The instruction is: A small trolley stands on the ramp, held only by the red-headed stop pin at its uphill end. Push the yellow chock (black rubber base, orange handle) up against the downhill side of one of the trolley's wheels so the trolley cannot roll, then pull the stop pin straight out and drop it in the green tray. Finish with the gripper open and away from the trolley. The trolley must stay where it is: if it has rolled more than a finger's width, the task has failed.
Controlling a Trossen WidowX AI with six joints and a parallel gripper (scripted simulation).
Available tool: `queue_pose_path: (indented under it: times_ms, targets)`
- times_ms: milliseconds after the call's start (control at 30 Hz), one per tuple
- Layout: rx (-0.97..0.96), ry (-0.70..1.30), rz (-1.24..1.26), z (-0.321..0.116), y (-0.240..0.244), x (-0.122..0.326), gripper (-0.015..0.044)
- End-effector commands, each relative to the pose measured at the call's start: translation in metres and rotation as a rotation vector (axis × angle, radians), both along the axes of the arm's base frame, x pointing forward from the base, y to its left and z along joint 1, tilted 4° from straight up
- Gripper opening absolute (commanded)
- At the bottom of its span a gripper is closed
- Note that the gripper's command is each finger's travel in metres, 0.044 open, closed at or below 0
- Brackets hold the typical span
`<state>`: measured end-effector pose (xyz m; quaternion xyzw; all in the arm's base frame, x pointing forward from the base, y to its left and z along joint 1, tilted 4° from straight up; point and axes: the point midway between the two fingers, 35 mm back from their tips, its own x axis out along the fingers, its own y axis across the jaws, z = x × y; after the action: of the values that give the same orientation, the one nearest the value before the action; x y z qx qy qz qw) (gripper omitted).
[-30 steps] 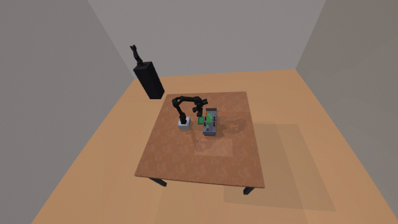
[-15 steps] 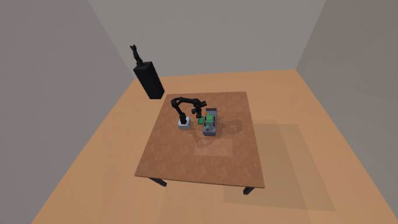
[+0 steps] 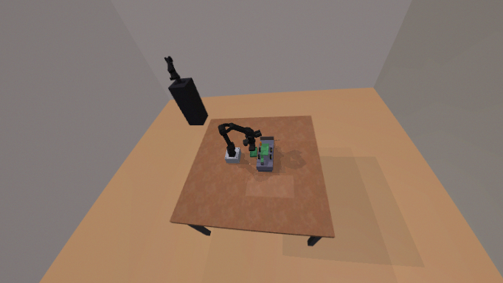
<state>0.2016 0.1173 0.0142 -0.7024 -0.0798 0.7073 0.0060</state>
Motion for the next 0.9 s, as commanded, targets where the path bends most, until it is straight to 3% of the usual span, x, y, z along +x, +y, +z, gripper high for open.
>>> queue_pose_path:
  times_ms: [0,200,433,867]
  targets:
    - [0.003,0.012,-0.002,-0.014,0.005,-0.004,0.0000]
    - [0.003,0.012,-0.002,-0.019,0.007,-0.006,0.0000]
    - [0.002,0.012,-0.002,-0.018,0.004,-0.005,0.0184]
    - [0.002,0.012,-0.003,-0.020,-0.005,-0.002,0.0190]
